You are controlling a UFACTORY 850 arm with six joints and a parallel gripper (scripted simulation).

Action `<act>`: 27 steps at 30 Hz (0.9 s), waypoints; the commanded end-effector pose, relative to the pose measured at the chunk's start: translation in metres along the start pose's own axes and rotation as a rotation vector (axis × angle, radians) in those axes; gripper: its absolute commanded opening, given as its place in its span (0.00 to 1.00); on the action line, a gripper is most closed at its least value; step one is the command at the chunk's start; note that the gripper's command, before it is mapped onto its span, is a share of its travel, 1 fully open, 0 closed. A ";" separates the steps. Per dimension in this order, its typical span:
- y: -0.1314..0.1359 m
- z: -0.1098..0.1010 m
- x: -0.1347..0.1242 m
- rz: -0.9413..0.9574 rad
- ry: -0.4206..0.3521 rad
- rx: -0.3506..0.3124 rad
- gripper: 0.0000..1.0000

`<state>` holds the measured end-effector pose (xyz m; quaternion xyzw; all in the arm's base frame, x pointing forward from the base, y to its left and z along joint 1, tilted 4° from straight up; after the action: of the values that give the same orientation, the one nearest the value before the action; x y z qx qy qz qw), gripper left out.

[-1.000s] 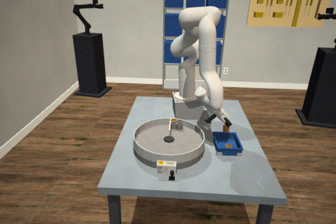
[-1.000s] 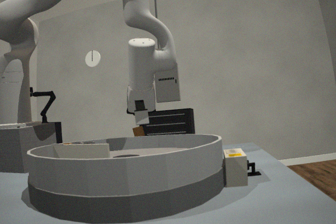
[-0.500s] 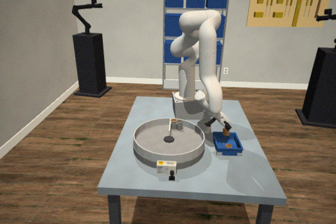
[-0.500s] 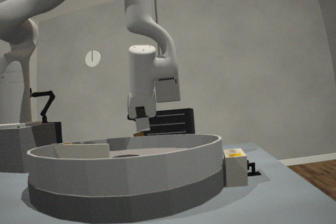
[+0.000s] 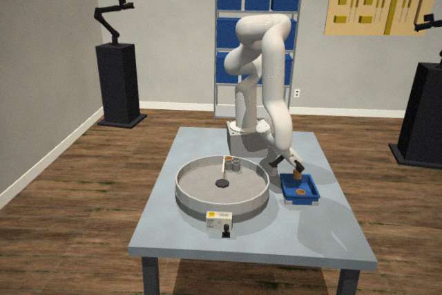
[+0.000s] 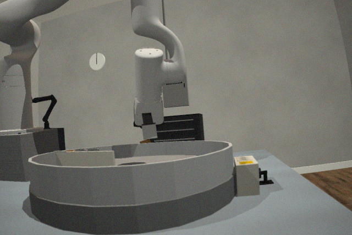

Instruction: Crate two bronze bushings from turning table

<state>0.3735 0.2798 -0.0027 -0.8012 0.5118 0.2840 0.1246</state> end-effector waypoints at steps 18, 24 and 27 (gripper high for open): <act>-0.003 0.023 0.019 -0.001 0.000 0.001 0.00; -0.004 0.028 0.023 -0.001 0.000 0.001 0.00; -0.004 0.028 0.023 -0.001 0.000 0.001 0.00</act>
<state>0.3741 0.2776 -0.0382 -0.8010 0.5117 0.2844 0.1246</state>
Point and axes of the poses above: the point where the finger pads meet when closed, its own z axis out along the fingers, its own y axis across the jaws, x = y × z, the point moved 5 cm from there along -z, back along the fingers, and after that the axes turned 7 degrees about z, right-handed, at the moved point
